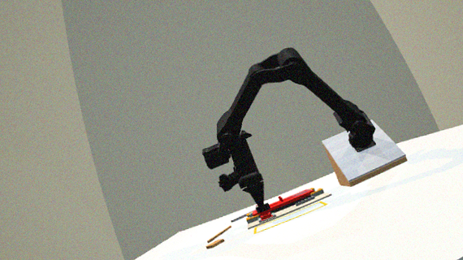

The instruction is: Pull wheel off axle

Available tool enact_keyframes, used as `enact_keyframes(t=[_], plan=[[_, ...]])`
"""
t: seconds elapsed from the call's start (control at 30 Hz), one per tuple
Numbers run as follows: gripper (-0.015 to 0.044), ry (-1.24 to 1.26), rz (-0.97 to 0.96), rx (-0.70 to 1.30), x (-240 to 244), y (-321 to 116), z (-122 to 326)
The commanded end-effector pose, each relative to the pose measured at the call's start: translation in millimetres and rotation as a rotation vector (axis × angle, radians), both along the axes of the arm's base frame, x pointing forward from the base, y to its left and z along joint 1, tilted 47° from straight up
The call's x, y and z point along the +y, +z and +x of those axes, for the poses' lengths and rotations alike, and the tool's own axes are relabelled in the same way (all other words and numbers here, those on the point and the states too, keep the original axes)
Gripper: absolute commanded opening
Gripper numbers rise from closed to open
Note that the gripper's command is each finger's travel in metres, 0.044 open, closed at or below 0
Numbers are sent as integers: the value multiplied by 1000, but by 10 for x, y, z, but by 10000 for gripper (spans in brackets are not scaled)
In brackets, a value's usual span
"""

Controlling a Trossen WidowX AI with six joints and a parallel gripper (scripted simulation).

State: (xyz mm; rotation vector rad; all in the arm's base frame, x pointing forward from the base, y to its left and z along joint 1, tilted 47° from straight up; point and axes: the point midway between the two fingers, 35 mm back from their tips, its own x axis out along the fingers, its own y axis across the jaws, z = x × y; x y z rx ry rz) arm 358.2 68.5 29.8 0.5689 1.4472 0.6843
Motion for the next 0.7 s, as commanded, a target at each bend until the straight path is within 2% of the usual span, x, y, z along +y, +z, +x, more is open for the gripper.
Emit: enact_keyframes(t=[0.0, 0.1, 0.37, 0.53, 0.67], plan=[[274, 0, 0, 0, 0, 0, 0], [195, 0, 0, 0, 0, 0, 0], [142, 0, 0, 0, 0, 0, 0], [10, 0, 0, 0, -6, 5, 1], [0, 0, 0, 0, -16, 14, 1]])
